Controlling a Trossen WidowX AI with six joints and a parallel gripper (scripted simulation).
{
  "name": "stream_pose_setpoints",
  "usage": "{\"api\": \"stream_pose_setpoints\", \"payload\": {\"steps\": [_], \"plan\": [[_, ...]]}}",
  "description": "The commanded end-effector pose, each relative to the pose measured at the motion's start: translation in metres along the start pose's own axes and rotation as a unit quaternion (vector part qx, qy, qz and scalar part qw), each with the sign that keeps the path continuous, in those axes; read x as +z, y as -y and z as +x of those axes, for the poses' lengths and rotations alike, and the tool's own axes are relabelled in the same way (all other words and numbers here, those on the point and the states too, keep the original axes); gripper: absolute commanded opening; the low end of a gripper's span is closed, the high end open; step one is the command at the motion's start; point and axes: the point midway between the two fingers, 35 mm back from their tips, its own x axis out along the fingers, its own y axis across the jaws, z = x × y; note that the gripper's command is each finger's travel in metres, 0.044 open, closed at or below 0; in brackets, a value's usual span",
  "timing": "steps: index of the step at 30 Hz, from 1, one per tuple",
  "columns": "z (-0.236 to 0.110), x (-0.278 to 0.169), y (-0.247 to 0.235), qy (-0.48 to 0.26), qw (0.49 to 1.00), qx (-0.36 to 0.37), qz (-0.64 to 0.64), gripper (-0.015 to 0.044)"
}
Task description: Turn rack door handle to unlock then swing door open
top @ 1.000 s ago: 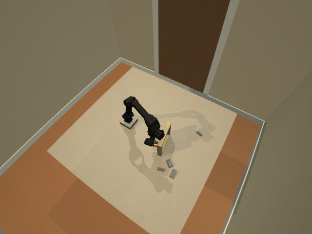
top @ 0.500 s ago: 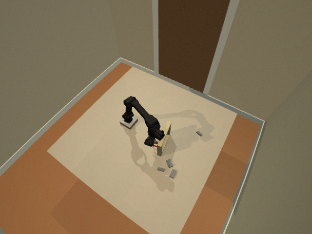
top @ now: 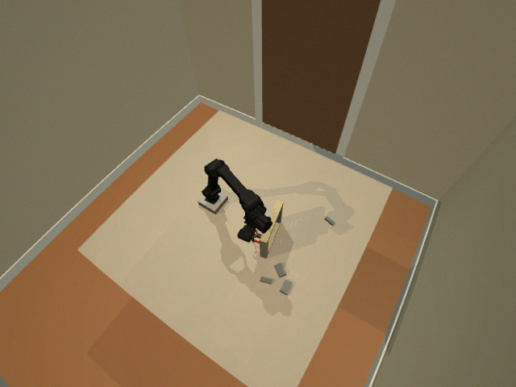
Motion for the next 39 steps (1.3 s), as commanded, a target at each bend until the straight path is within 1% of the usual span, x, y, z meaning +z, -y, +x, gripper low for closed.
{"api": "stream_pose_setpoints", "payload": {"steps": [1, 8, 16, 20, 25, 35, 37, 39], "plan": [[0.0001, 0.0001, 0.0001, 0.0, 0.997, 0.0, 0.075, 0.0019], [0.0001, 0.0001, 0.0001, 0.0, 0.97, 0.0, 0.245, 0.0019], [0.0001, 0.0001, 0.0001, 0.0, 0.903, 0.0, 0.43, 0.0019], [0.0001, 0.0001, 0.0001, 0.0, 0.856, 0.0, 0.517, 0.0019], [0.0001, 0.0001, 0.0001, 0.0, 0.786, 0.0, 0.618, 0.0019], [0.0001, 0.0001, 0.0001, 0.0, 0.615, 0.0, 0.788, 0.0019], [0.0001, 0.0001, 0.0001, 0.0, 0.602, 0.0, 0.798, 0.0019], [0.0001, 0.0001, 0.0001, 0.0, 0.602, 0.0, 0.798, 0.0019]]}}
